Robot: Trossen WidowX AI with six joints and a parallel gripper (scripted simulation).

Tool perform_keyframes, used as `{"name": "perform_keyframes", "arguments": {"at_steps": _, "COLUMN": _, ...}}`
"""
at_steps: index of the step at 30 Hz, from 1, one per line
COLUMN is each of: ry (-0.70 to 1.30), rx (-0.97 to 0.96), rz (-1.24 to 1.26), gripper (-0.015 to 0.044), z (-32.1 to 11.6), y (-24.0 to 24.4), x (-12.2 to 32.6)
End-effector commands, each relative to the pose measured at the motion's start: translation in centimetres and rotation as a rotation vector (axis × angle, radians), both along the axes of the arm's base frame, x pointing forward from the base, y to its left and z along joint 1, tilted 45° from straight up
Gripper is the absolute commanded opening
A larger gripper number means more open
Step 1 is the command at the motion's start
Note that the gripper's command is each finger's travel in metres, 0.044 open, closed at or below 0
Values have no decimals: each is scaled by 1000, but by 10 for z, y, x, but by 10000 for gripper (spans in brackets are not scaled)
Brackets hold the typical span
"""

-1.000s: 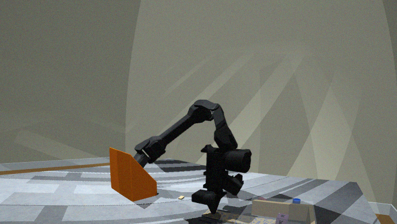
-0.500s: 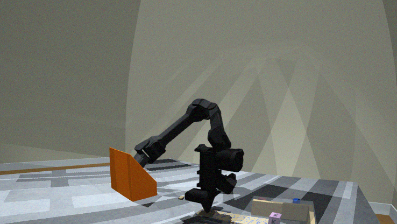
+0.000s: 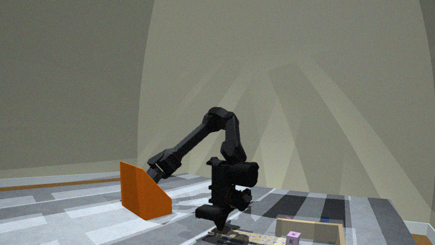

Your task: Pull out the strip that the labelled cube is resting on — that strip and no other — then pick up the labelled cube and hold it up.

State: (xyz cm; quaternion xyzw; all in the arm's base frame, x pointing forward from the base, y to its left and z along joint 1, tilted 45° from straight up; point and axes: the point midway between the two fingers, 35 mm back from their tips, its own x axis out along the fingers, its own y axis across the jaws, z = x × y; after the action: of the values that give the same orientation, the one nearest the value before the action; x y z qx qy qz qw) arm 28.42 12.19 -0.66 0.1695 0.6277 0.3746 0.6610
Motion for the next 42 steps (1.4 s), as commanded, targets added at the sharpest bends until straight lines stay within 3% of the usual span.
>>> {"name": "perform_keyframes", "arguments": {"at_steps": 1, "ry": 16, "rx": -3, "rz": 12, "gripper": 0, "z": -4, "y": 0, "x": -13}}
{"name": "perform_keyframes", "arguments": {"at_steps": 42, "ry": 19, "rx": -4, "rz": 12, "gripper": 0, "z": -13, "y": -15, "x": -72}}
